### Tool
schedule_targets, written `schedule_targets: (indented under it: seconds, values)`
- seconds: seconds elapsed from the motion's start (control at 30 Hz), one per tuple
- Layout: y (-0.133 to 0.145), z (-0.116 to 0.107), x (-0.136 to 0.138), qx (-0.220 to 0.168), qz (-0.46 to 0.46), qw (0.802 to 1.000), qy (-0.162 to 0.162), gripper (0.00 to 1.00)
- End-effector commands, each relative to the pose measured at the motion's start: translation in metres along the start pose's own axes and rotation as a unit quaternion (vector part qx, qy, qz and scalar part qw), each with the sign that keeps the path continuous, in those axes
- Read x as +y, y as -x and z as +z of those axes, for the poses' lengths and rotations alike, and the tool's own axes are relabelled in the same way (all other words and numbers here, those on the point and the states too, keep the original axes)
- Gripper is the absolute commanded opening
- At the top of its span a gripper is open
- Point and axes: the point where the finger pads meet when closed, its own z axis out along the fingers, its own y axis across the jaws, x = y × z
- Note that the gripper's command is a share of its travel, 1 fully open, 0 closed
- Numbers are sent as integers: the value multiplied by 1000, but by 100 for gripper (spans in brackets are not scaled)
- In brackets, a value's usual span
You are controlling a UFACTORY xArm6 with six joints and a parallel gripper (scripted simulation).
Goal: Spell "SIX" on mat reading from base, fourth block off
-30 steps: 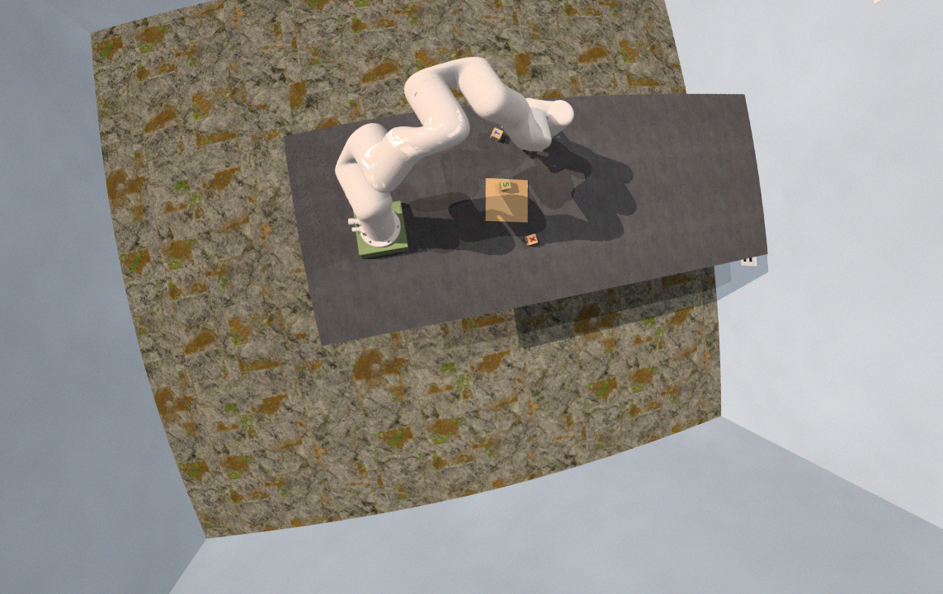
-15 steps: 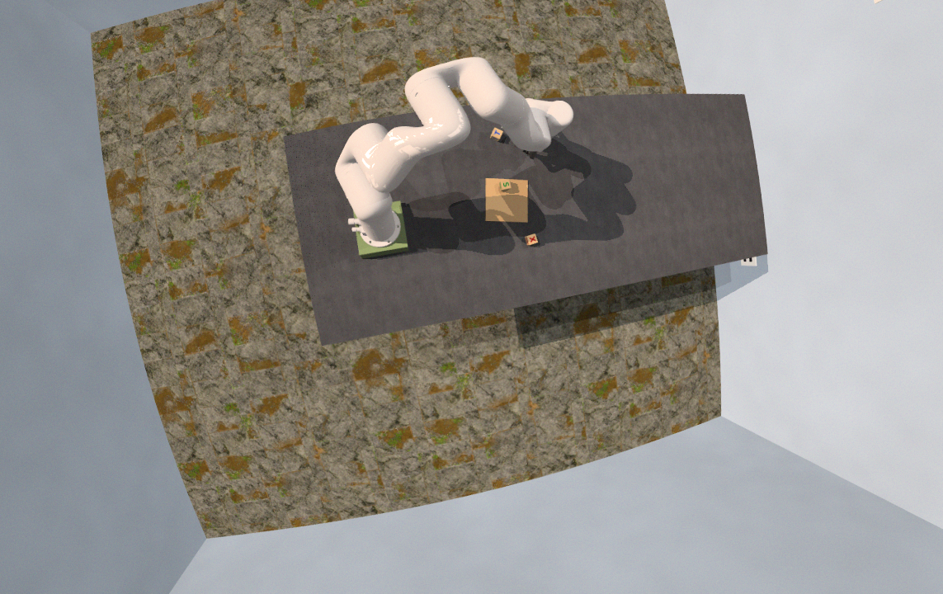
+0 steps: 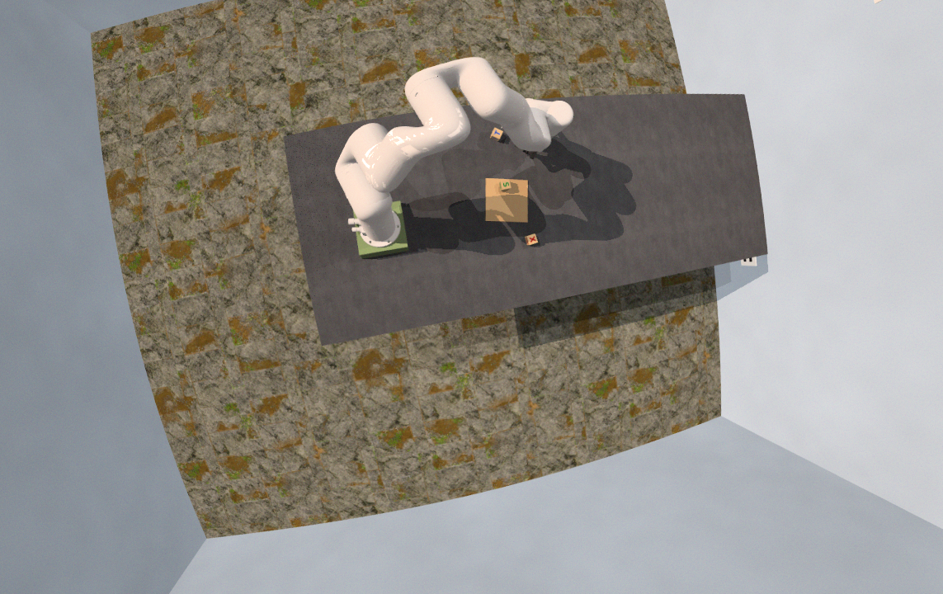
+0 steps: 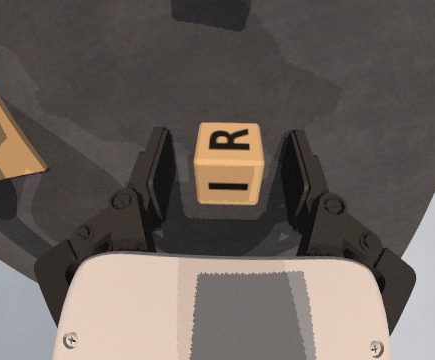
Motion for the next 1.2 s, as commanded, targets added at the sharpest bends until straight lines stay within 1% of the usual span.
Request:
schedule_targets:
  seconds: [0.0,0.27,0.3,0.83,0.87,1.17]
  values:
    - [1,-2,1,-2,0,1000,1,69]
    - [1,-2,1,-2,0,1000,1,69]
    - [1,-2,1,-2,0,1000,1,47]
    - [1,-2,1,-2,0,1000,1,47]
    - [1,-2,1,-2,0,1000,1,27]
    - [1,-2,1,-2,0,1000,1,27]
